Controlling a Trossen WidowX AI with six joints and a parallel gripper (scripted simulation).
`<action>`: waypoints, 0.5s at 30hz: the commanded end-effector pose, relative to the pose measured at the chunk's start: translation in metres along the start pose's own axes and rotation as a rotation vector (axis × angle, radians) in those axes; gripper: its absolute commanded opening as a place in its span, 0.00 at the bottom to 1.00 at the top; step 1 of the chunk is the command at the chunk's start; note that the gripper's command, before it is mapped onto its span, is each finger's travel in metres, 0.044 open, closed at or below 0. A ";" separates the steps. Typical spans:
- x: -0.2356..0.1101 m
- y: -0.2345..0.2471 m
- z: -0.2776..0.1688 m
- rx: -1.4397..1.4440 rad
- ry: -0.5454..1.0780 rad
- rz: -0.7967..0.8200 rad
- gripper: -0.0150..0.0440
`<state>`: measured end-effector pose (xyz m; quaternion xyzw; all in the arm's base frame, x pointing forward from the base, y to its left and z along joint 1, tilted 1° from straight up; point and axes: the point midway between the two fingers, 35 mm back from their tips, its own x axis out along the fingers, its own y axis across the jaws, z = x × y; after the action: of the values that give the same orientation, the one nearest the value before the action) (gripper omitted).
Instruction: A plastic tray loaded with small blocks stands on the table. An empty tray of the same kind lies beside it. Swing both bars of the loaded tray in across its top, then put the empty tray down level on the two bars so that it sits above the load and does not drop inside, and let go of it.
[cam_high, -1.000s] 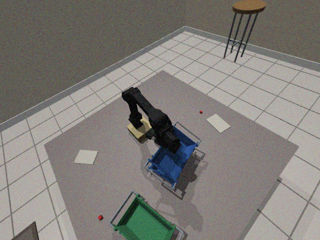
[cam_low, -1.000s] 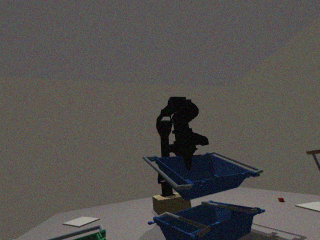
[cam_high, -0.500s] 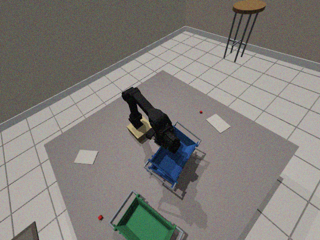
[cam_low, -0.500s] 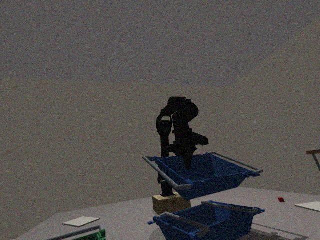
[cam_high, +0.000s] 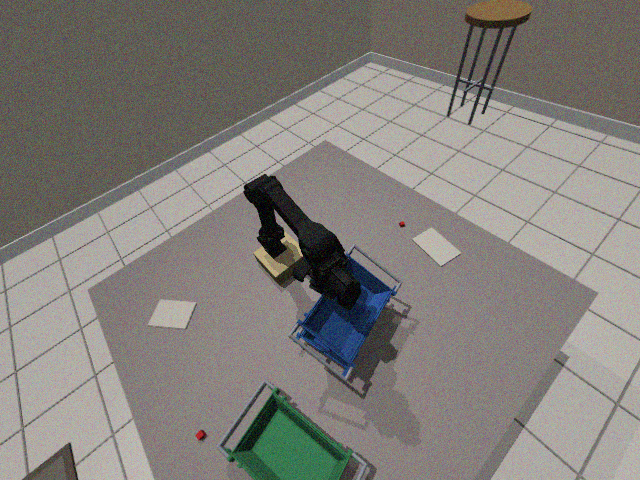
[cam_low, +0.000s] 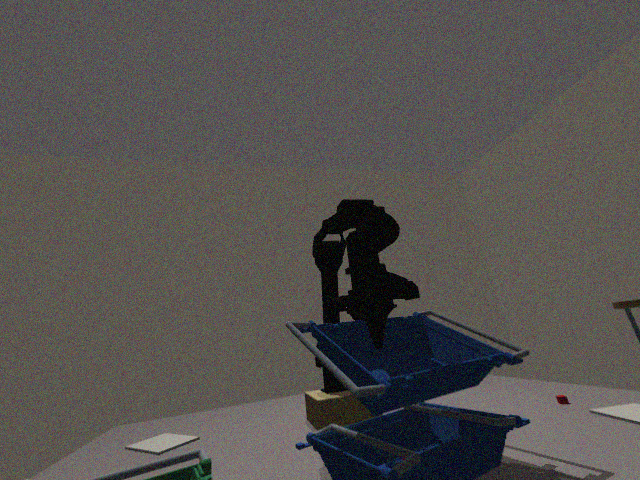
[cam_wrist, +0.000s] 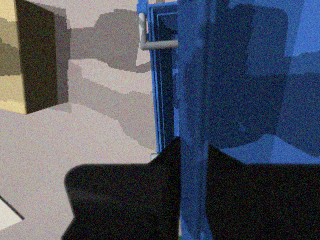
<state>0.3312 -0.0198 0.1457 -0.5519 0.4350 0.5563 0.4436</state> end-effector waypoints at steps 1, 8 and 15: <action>0.003 -0.002 0.000 -0.005 -0.001 -0.017 0.25; 0.014 -0.002 0.000 -0.005 -0.001 -0.017 0.25; 0.025 -0.002 0.000 -0.005 -0.001 -0.017 0.25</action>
<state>0.3310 -0.0199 0.1237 -0.5526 0.4345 0.5556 0.4441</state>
